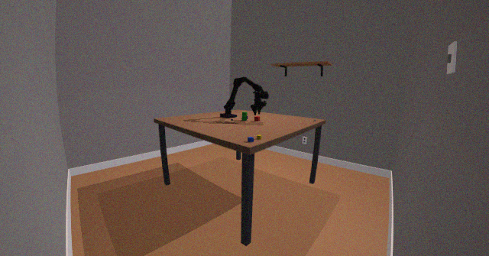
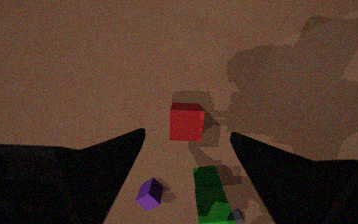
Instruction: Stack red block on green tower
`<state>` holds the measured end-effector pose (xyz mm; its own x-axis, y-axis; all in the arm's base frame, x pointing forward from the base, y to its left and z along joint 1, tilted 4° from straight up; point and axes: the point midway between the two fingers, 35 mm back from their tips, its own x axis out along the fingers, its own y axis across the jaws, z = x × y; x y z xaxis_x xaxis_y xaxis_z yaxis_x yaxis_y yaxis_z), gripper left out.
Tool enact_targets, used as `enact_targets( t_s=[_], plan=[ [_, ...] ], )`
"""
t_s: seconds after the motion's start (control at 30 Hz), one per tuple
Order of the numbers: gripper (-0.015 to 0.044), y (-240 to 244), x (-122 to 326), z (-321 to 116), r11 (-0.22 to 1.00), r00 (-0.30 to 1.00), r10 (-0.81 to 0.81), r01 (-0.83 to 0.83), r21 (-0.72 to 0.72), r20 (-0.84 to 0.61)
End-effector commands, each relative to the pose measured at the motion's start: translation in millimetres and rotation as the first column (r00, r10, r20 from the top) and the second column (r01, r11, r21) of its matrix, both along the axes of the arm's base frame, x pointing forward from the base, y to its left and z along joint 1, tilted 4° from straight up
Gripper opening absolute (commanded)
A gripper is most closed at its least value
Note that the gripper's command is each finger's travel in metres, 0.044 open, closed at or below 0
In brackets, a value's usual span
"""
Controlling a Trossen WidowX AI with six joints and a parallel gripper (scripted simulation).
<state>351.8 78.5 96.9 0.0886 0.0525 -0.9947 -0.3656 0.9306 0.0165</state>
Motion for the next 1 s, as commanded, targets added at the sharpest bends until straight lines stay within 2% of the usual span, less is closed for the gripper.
enact_targets(
  t_s=[0.0, 0.97],
  plan=[
    [0.0440, 0.7, 0.4, -3.7, 1.000, 1.000, -0.003, 0.003, 0.004, -0.001],
    [0.0440, 3.1, 4.1, -47.2, 1.000, 1.000, -0.003, 0.003, 0.004, -0.001]
  ],
)
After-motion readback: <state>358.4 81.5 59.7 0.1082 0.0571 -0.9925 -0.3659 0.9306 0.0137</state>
